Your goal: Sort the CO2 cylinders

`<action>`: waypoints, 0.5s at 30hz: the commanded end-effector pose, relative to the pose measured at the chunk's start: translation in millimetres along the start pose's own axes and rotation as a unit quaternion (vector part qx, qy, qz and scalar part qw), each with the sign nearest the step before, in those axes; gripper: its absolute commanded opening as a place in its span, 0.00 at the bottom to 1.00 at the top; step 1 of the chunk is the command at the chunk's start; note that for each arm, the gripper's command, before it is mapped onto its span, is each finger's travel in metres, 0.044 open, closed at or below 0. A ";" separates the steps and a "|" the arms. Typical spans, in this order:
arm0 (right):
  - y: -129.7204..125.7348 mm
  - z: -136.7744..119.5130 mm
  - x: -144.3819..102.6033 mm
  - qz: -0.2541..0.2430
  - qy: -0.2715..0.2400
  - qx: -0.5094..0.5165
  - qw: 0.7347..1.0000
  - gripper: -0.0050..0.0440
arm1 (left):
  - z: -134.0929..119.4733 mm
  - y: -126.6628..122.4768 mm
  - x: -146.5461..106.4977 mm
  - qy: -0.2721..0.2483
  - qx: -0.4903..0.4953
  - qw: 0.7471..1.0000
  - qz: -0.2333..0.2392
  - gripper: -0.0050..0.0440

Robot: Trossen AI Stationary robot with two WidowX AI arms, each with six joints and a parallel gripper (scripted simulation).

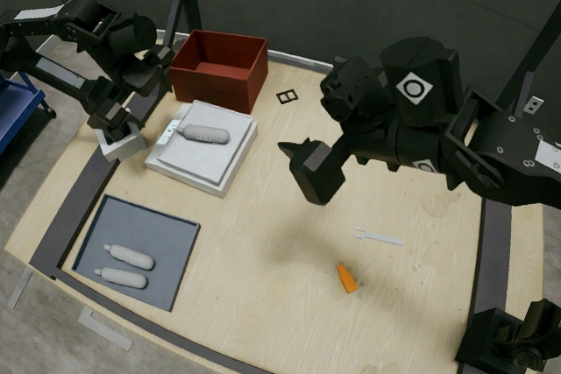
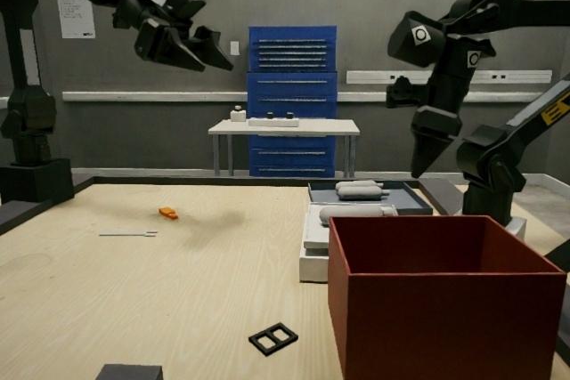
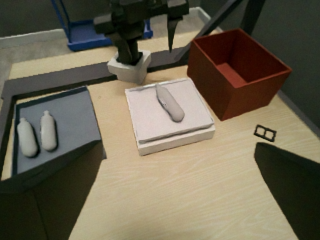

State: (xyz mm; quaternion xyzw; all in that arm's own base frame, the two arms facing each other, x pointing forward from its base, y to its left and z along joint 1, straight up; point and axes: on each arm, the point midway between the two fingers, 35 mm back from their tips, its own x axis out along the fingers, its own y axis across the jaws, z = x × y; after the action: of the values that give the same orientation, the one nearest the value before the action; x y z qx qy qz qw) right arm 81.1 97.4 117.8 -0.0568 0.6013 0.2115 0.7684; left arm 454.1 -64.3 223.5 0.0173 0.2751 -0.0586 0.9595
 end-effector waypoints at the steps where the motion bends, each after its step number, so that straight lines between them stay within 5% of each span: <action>1: -2.3 -8.5 1.4 0.011 -0.003 -0.101 0.995 1.00 | 9.2 -0.1 -5.5 -0.013 -0.001 1.000 0.000 1.00; 15: -6.3 -22.8 6.5 0.016 -0.014 -0.305 0.952 1.00 | 9.2 -0.1 -5.5 -0.013 -0.001 1.000 0.000 1.00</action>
State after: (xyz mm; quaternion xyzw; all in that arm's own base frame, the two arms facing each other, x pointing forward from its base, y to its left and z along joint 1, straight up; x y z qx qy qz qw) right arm 66.6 86.7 105.9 -0.2575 0.5103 0.3749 0.7299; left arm 454.1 -64.3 223.5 0.0173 0.2751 -0.0586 0.9595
